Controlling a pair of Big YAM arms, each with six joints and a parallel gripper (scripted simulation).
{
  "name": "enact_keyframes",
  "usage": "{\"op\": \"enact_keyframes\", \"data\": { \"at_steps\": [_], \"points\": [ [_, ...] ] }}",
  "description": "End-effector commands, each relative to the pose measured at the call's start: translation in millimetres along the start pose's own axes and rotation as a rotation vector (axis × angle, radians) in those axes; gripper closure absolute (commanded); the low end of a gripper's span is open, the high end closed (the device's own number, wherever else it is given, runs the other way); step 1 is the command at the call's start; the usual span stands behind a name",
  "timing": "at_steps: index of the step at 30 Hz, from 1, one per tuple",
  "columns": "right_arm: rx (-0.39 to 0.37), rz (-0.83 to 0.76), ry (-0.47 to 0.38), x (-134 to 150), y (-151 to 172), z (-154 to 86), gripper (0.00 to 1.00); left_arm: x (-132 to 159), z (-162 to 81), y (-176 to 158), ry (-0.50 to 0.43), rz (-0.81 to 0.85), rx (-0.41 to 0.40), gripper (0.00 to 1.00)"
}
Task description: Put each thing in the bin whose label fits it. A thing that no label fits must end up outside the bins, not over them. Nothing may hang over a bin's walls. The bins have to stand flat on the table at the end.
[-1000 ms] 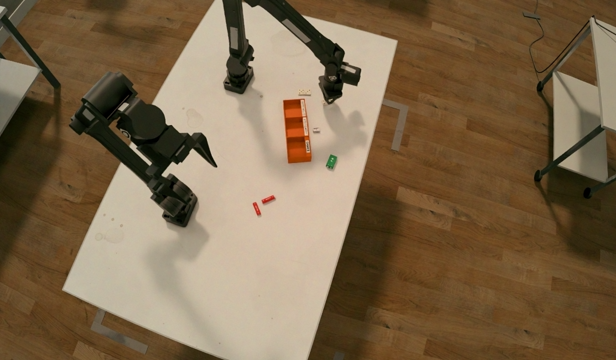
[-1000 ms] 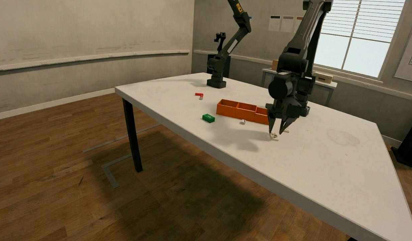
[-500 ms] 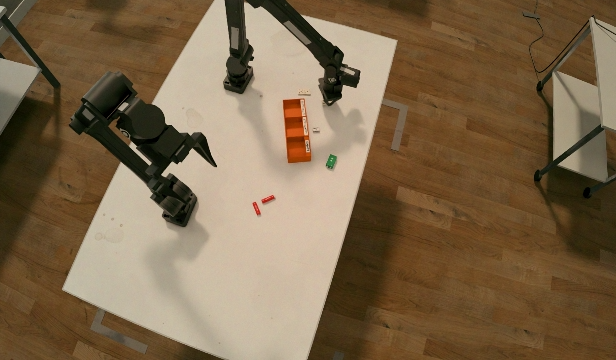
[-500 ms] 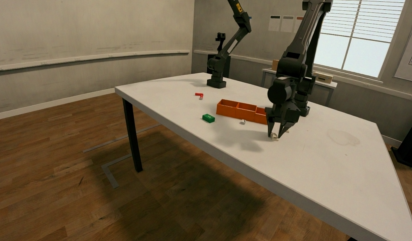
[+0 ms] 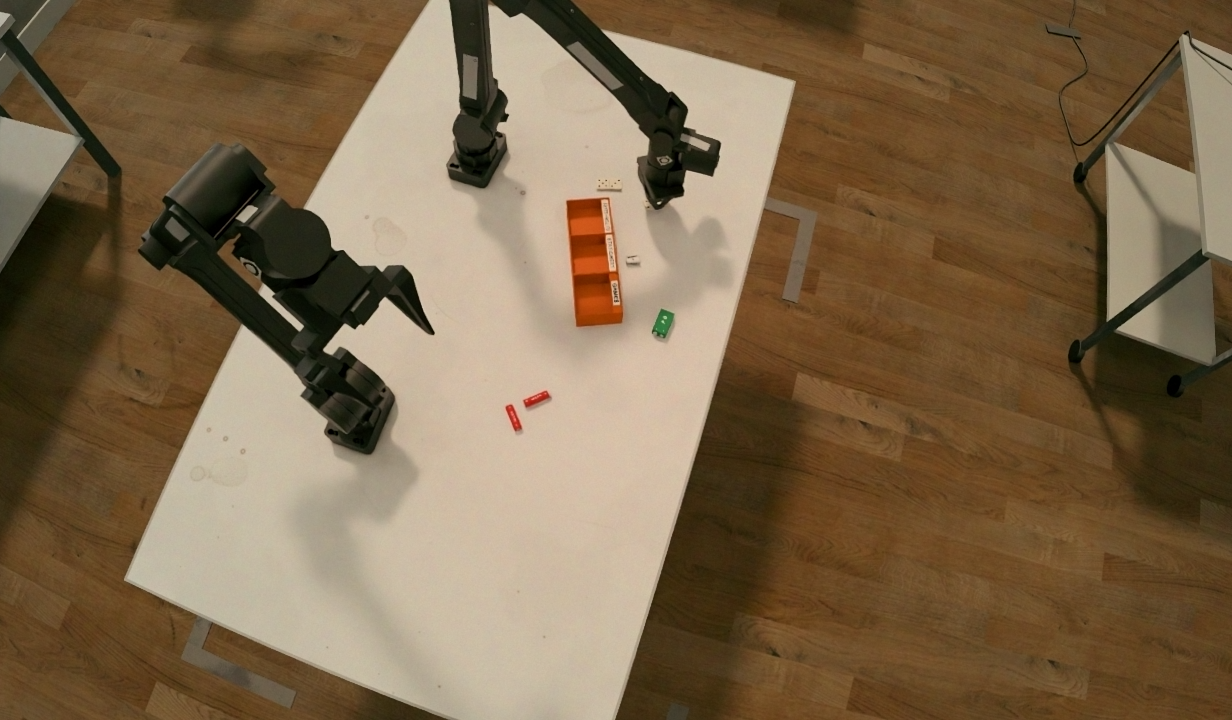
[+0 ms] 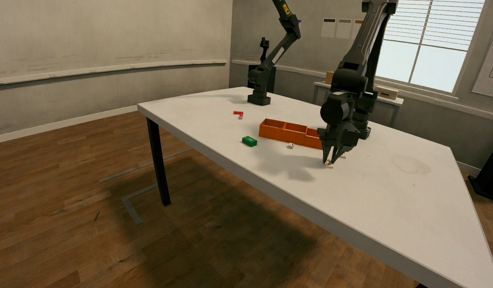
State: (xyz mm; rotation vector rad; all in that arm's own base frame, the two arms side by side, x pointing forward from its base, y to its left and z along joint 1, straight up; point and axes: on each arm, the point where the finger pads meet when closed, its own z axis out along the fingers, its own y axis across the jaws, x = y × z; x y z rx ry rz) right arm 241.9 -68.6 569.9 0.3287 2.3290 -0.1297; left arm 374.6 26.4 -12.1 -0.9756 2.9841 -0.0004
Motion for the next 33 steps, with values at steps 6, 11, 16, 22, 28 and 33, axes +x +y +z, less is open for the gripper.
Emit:
{"op": "enact_keyframes", "data": {
  "at_steps": [6,11,16,22,28,33],
  "points": [
    [-0.008,-0.015,-0.094,-18,3,-29,0.00,-2,-5,3,-0.009,0.008,0.006,0.80],
    [-0.008,-0.015,-0.094,-18,3,-29,0.00,-1,-5,2,-0.011,0.011,0.007,0.80],
    [-0.008,-0.015,-0.094,-18,3,-29,0.00,-1,-6,2,-0.012,0.010,0.008,0.80],
    [-0.008,-0.015,-0.094,-18,3,-29,0.00,-2,-6,2,-0.014,0.010,0.009,0.80],
    [-0.008,-0.015,-0.094,-18,3,-29,0.00,-20,-35,-8,-0.048,0.010,0.030,0.80],
    [-0.008,-0.015,-0.094,-18,3,-29,0.00,-20,-46,-8,-0.049,0.010,0.030,0.80]
  ]
}}
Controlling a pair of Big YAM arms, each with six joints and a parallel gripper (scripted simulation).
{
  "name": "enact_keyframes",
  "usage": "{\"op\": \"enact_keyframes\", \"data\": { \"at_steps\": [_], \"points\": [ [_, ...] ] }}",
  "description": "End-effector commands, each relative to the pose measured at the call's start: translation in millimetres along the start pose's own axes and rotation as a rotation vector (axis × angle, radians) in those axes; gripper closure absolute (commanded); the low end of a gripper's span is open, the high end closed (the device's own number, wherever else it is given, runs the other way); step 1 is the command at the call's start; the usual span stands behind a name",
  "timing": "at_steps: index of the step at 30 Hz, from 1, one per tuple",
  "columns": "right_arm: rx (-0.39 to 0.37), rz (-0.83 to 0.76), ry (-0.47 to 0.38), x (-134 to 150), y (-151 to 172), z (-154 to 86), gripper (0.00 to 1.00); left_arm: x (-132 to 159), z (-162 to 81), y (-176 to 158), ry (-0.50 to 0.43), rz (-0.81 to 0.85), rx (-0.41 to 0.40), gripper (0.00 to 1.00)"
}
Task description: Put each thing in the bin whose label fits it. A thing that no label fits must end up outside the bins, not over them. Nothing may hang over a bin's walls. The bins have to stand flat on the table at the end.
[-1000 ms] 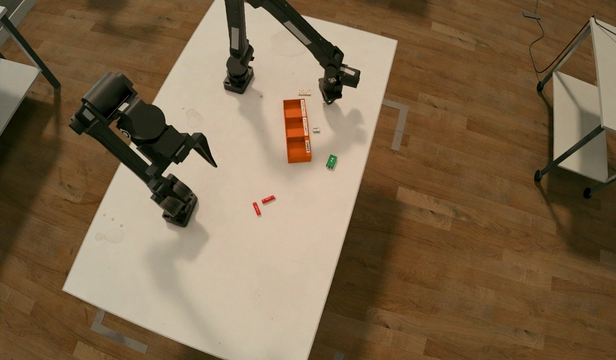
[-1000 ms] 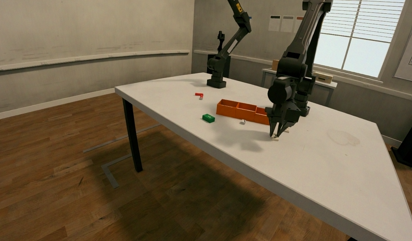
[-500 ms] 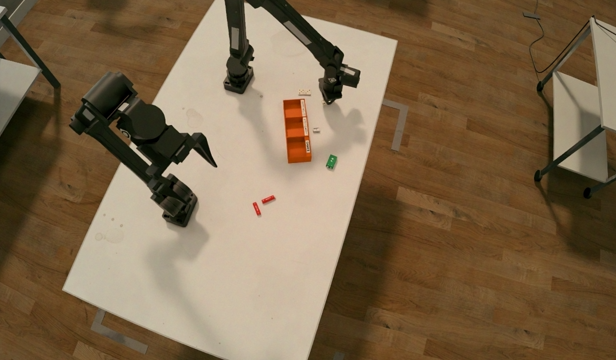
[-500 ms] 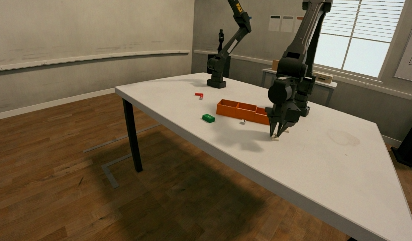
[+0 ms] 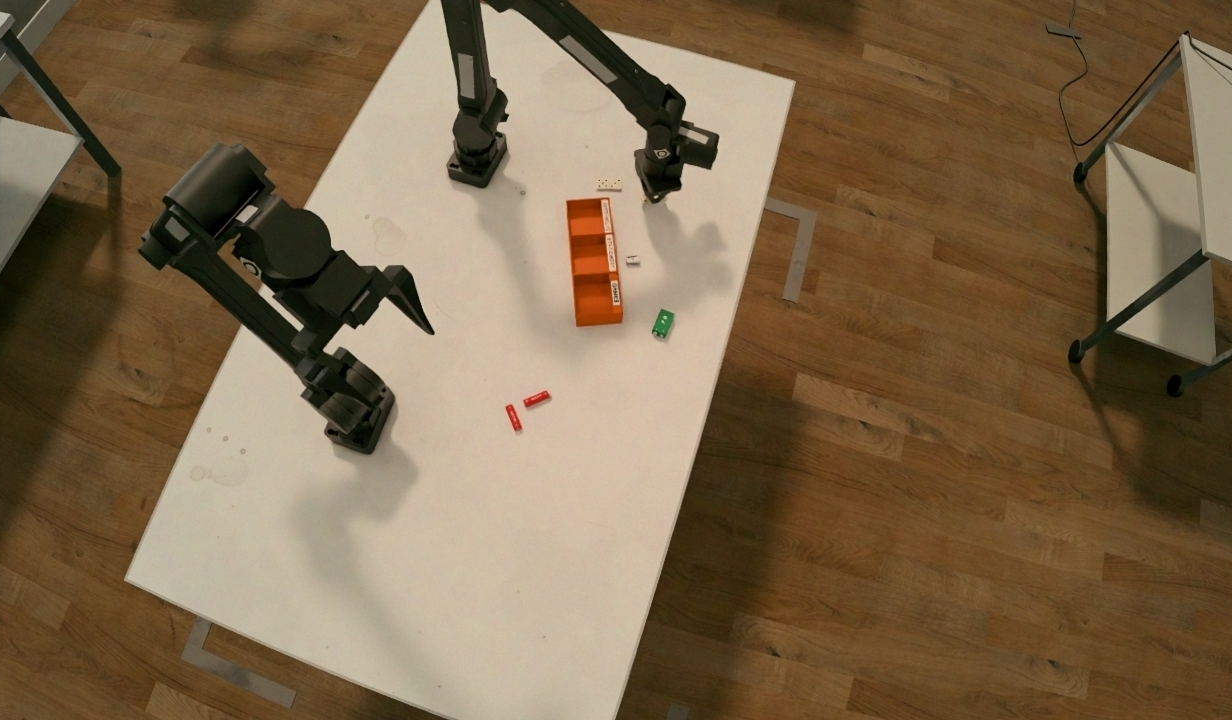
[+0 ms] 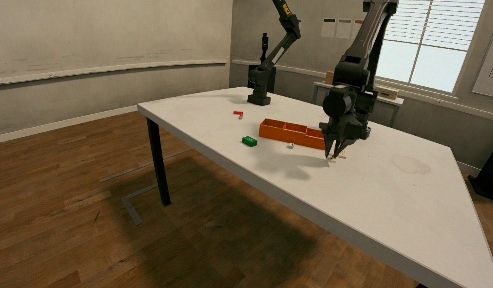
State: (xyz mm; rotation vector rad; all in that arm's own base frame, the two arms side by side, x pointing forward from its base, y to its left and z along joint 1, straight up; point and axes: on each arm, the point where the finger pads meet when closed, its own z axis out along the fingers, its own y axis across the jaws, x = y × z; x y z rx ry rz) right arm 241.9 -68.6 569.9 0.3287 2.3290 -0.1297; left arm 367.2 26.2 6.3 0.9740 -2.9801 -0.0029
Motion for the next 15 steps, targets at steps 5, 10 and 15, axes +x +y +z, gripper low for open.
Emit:
{"op": "enact_keyframes", "data": {
  "at_steps": [5,10,15],
  "points": [
    [-0.008,-0.015,-0.094,-18,3,-29,0.00,-25,-45,-12,-0.057,0.009,0.036,0.80],
    [-0.008,-0.015,-0.094,-18,3,-29,0.00,-25,-63,-12,-0.058,0.009,0.036,0.80],
    [-0.008,-0.015,-0.094,-18,3,-29,0.00,-24,-55,-11,-0.030,0.009,0.019,0.80]
  ]
}}
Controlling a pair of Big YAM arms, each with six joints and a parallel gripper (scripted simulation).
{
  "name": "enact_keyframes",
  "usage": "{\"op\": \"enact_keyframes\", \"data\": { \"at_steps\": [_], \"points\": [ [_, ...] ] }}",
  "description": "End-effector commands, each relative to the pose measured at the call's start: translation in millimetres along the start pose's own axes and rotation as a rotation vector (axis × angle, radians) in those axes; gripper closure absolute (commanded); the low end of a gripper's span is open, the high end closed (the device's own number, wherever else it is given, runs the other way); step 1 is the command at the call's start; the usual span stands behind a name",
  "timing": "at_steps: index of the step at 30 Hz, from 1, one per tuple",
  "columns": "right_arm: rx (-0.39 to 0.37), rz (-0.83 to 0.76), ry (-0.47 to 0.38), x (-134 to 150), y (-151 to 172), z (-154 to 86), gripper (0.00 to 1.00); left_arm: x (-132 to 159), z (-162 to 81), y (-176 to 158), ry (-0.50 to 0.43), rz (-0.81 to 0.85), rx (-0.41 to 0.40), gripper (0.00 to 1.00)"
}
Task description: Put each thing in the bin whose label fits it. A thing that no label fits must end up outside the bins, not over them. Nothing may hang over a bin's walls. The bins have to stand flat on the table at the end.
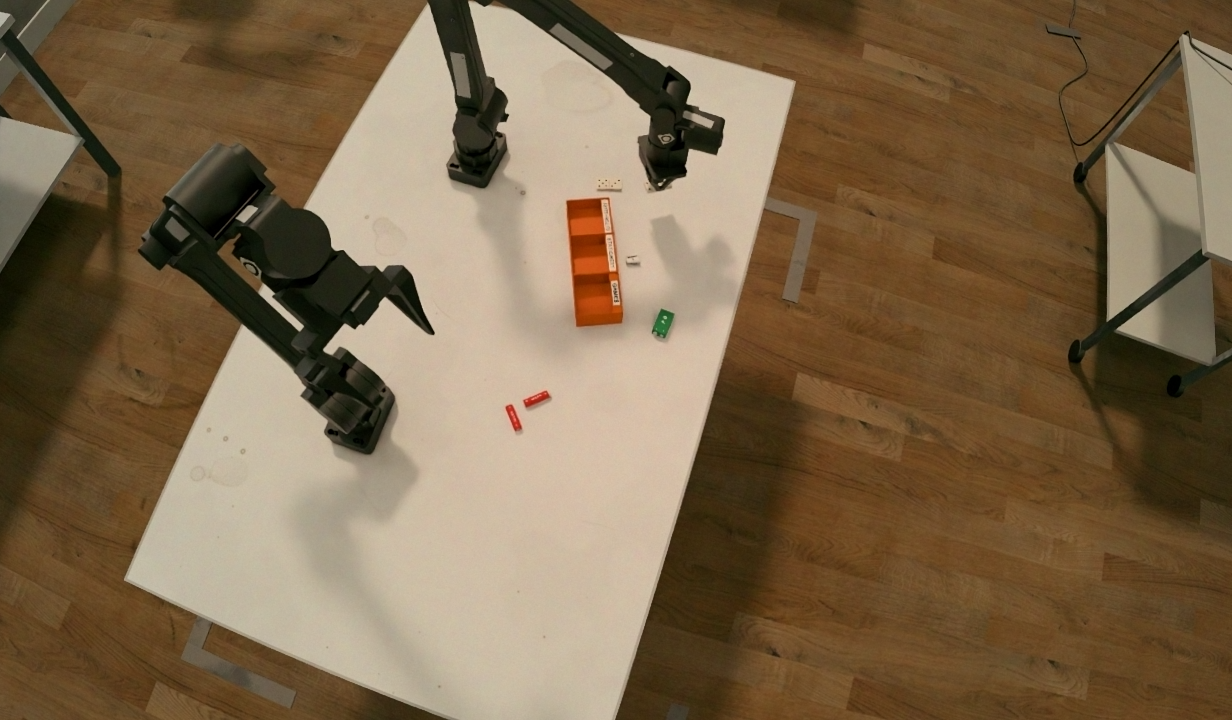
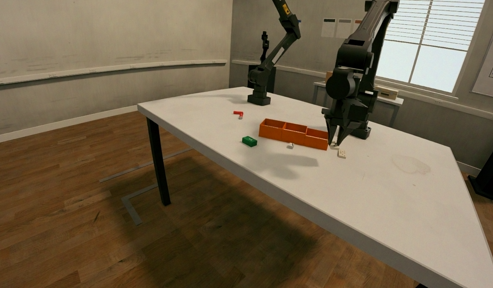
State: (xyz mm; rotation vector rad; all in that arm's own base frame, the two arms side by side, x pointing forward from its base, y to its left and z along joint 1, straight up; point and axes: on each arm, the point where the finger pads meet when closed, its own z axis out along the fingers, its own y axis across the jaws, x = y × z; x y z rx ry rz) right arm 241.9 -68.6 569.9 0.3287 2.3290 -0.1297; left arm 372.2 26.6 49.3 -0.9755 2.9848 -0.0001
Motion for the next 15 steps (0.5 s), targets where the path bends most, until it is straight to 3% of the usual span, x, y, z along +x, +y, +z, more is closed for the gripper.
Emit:
{"op": "enact_keyframes", "data": {
  "at_steps": [1,15],
  "points": [
    [-0.008,-0.015,-0.094,-17.9,3.2,-28.9,0.00,-19.7,-11.3,-8.6,-0.023,0.009,0.014,0.80],
    [-0.008,-0.015,-0.094,-17.9,3.2,-28.9,0.00,-12.4,-8.6,-7.0,-0.025,0.005,0.016,0.80]
  ]
}}
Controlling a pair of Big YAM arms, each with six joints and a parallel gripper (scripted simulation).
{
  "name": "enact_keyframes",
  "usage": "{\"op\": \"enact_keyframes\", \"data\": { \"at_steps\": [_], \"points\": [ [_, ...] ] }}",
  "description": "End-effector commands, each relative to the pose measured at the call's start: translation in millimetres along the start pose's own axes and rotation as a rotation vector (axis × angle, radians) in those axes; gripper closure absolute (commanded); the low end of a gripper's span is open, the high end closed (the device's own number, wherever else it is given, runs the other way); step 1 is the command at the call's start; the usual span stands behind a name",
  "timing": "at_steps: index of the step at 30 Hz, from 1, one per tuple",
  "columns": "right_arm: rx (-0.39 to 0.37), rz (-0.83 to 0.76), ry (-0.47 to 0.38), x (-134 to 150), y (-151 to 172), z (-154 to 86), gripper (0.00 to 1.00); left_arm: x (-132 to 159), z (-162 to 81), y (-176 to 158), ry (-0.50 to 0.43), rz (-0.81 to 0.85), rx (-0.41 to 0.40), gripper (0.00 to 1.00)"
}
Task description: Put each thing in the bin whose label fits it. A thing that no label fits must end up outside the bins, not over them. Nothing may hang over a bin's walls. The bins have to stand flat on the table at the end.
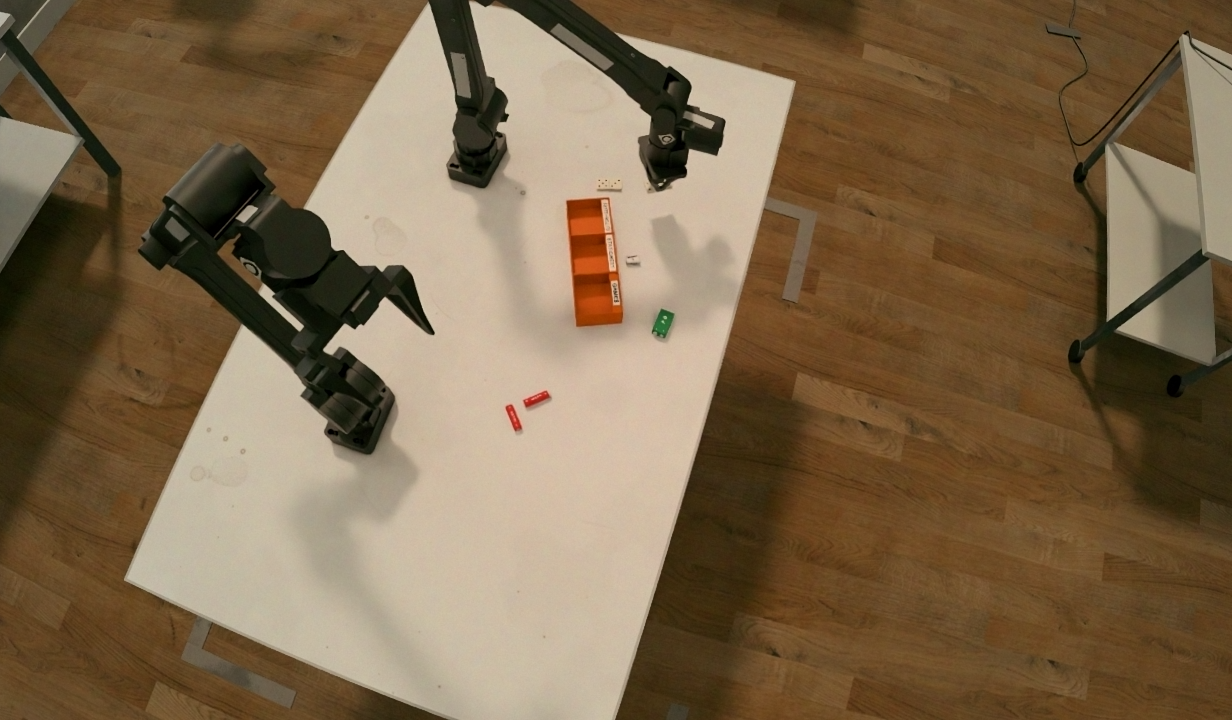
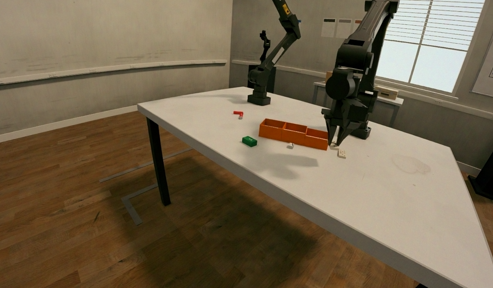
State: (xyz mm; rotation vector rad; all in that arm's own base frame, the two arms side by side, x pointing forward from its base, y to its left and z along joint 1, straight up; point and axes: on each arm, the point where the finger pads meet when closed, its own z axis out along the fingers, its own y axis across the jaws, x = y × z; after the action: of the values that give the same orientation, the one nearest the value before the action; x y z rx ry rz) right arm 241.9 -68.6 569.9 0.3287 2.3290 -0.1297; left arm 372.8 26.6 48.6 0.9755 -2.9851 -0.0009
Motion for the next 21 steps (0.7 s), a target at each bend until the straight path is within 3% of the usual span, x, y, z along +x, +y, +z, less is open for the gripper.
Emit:
{"op": "enact_keyframes", "data": {
  "at_steps": [1,13,14,15,21],
  "points": [
    [-0.008,-0.015,-0.094,-18,3,-29,0.00,-12,-9,-7,-0.028,0.005,0.017,0.80],
    [-0.008,-0.015,-0.094,-18,3,-29,0.00,-12,-9,-7,-0.028,0.005,0.017,0.80],
    [-0.008,-0.015,-0.094,-18,3,-29,0.00,-24,-11,-11,-0.044,0.009,0.027,0.80],
    [-0.008,-0.015,-0.094,-18,3,-29,0.00,-12,-9,-7,-0.028,0.005,0.017,0.80],
    [-0.008,-0.015,-0.094,-18,3,-29,0.00,-13,-9,-7,-0.028,0.005,0.017,0.80]
  ]
}}
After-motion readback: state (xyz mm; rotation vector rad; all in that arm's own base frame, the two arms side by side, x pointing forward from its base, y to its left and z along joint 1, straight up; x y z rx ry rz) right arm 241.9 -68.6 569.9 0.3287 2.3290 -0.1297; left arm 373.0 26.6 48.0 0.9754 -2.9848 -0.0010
